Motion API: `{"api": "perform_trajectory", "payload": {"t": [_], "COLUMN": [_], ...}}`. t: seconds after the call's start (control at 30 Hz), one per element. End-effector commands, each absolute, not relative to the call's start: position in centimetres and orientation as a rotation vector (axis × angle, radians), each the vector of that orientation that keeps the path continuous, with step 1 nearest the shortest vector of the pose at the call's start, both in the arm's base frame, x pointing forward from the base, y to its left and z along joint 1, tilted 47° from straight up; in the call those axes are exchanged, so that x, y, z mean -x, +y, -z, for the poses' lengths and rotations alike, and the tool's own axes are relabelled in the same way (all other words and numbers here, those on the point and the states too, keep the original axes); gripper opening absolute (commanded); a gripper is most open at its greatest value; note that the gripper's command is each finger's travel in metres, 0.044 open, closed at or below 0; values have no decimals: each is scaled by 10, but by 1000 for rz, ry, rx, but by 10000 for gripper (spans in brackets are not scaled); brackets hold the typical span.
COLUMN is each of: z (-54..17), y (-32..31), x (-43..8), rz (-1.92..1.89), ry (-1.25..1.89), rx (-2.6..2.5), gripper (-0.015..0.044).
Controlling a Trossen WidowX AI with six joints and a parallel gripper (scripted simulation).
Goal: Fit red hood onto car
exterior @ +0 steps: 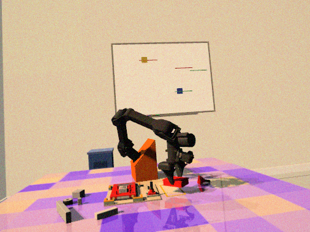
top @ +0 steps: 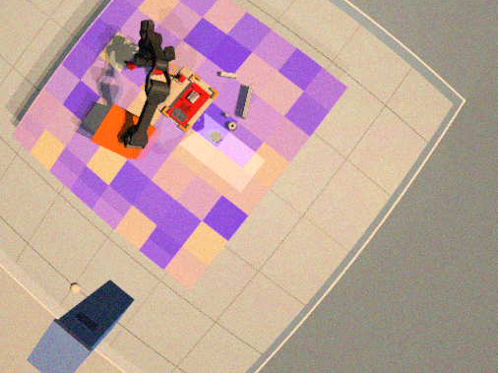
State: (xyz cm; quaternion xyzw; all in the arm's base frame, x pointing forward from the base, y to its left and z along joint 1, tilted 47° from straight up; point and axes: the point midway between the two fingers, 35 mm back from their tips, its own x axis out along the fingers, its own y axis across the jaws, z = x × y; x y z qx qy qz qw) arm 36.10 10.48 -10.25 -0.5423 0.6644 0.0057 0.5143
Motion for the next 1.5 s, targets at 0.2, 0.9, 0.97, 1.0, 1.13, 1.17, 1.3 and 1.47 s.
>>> {"api": "perform_trajectory", "payload": {"t": [0.2, 0.9, 0.97, 1.0, 1.13, 1.17, 1.3, 1.47], "z": [70, 15, 7, 4, -12, -16, -32, -51], "y": [138, 111, 103, 100, 85, 82, 66, 47], "x": [-358, -362, -362, -362, -361, -361, -359, -354], "rz": [-16, 123, 141, 150, 199, 212, 275, 354], "ry": [1586, 1549, 1545, 1543, 1528, 1524, 1501, 1469], "rx": [1293, 1140, 1115, 1104, 1047, 1033, 968, 888], "gripper": [0, 0, 0, 0, 0, 0, 0, 0]}}
